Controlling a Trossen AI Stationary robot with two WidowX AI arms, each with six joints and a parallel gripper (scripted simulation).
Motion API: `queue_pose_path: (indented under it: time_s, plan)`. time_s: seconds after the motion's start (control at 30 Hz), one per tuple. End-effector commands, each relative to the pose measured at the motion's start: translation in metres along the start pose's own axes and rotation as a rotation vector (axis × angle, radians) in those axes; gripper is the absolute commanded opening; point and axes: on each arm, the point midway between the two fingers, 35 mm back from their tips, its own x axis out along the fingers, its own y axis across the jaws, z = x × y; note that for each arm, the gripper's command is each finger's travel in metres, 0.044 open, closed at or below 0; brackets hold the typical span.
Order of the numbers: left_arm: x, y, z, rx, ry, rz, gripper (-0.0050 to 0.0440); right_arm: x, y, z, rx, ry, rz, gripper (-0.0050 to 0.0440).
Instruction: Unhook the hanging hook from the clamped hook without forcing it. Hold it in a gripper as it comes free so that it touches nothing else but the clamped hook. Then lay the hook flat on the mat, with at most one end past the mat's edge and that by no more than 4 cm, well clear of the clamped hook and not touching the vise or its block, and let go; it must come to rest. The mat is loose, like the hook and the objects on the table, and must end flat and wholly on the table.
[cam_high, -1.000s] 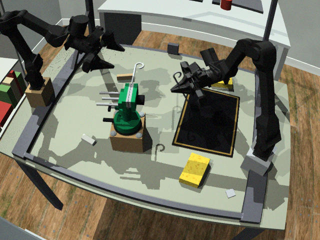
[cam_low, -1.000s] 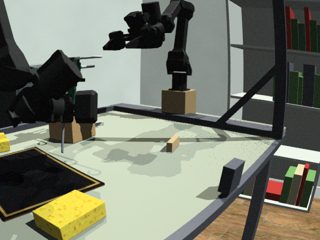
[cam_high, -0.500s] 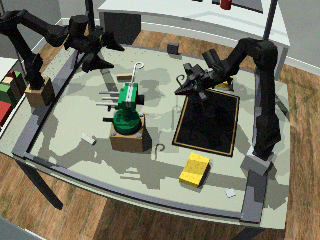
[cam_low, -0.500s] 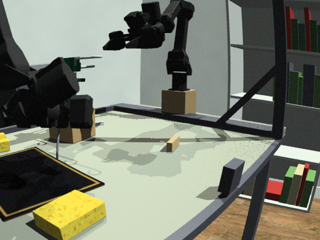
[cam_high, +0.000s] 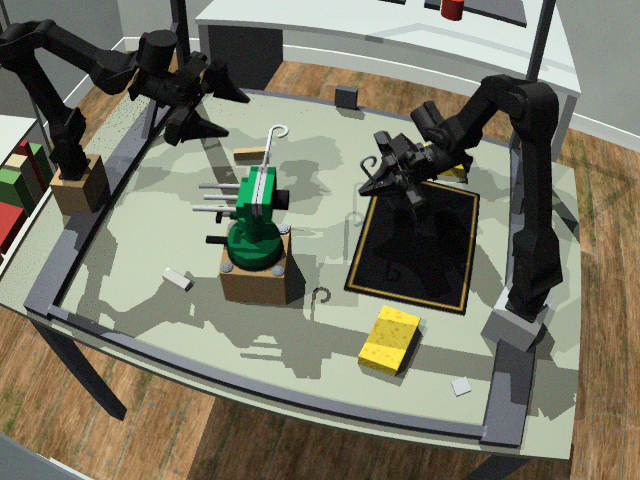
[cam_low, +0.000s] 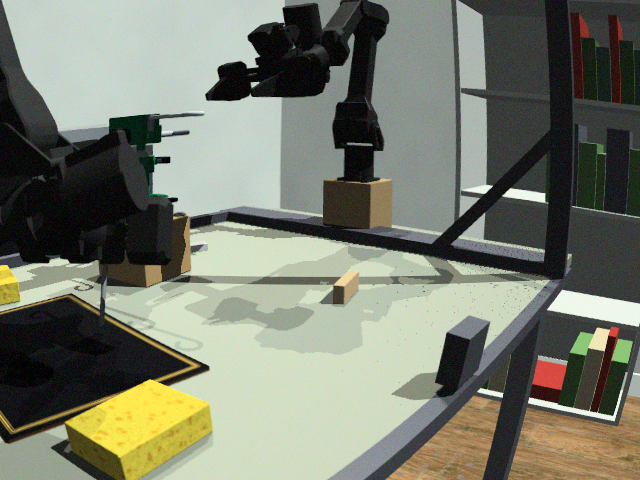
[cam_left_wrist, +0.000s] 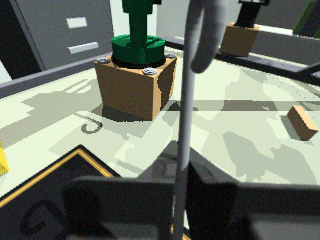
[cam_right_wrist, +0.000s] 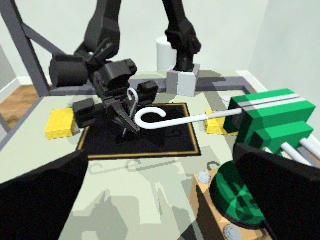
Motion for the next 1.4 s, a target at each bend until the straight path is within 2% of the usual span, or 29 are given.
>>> queue_pose_path:
  time_s: [0.0,1.37]
  plan:
    - [-0.006,-0.001,0.004,-0.028,0.013,-0.005,0.0000,-0.002,0.000,0.009,0.003,-0.024,0.004,0.0440]
    - [-0.038,0.044,-0.005,-0.037,0.088,0.113,0.0000,-0.002,0.000,0.009,0.003,-0.024,0.004,0.0440]
